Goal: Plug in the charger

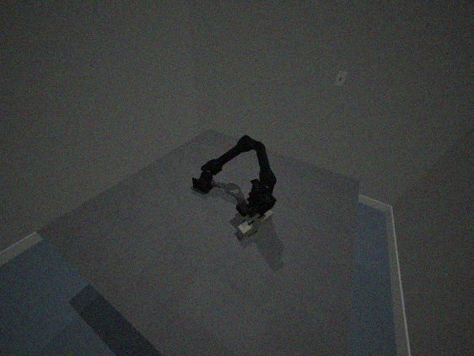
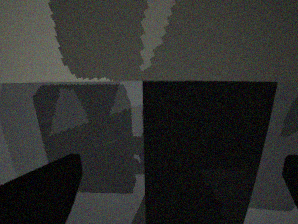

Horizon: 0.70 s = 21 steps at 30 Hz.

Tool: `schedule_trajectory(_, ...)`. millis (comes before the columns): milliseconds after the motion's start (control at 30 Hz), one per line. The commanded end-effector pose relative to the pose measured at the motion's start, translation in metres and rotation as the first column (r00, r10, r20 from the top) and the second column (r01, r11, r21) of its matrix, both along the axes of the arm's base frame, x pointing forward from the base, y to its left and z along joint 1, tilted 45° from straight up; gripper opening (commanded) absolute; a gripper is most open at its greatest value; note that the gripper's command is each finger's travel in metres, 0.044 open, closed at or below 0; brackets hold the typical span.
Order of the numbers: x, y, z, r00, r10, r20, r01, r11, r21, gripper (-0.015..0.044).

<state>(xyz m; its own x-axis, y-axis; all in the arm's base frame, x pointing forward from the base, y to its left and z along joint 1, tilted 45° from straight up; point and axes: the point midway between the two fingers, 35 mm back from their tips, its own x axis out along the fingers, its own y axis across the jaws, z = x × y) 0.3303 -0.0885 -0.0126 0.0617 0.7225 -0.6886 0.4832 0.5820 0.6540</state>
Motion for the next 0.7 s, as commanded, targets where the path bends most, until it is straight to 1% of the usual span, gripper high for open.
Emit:
schedule_trajectory(0,-0.003,0.001,0.002,1.0,-0.001,0.008,0.001,1.0,-0.001,0.044)
schedule_trajectory(667,-0.02,0.009,0.007,1.0,-0.001,0.007,0.001,1.0,0.0,0.044)
